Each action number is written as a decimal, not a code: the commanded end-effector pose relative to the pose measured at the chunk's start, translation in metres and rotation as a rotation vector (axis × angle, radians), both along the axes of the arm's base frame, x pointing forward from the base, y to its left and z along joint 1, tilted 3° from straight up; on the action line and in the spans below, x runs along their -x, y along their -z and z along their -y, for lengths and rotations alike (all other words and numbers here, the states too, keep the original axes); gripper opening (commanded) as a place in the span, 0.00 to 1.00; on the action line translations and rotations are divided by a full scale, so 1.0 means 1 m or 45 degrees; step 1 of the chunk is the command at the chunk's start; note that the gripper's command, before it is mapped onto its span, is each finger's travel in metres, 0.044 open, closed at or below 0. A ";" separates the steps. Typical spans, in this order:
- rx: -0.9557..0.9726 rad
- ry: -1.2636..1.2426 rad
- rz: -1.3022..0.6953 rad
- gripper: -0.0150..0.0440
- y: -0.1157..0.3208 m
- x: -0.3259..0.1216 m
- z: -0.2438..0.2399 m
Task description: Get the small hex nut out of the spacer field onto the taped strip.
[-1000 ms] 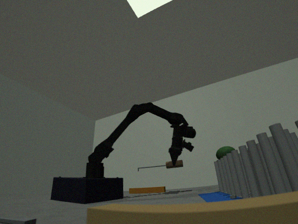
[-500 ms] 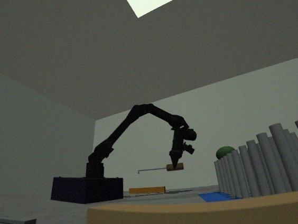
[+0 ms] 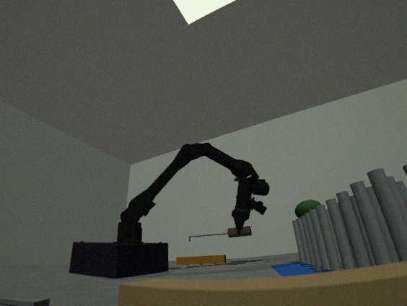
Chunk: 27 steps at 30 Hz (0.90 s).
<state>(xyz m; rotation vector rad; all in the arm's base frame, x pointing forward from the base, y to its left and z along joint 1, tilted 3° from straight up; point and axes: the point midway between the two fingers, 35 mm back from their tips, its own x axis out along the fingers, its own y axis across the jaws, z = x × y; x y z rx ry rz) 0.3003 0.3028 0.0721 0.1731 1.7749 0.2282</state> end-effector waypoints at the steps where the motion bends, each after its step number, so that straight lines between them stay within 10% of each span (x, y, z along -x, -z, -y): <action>1: -0.008 -0.008 -0.002 0.25 0.003 0.000 -0.001; 27: -0.008 -0.007 -0.002 0.25 0.029 -0.001 0.000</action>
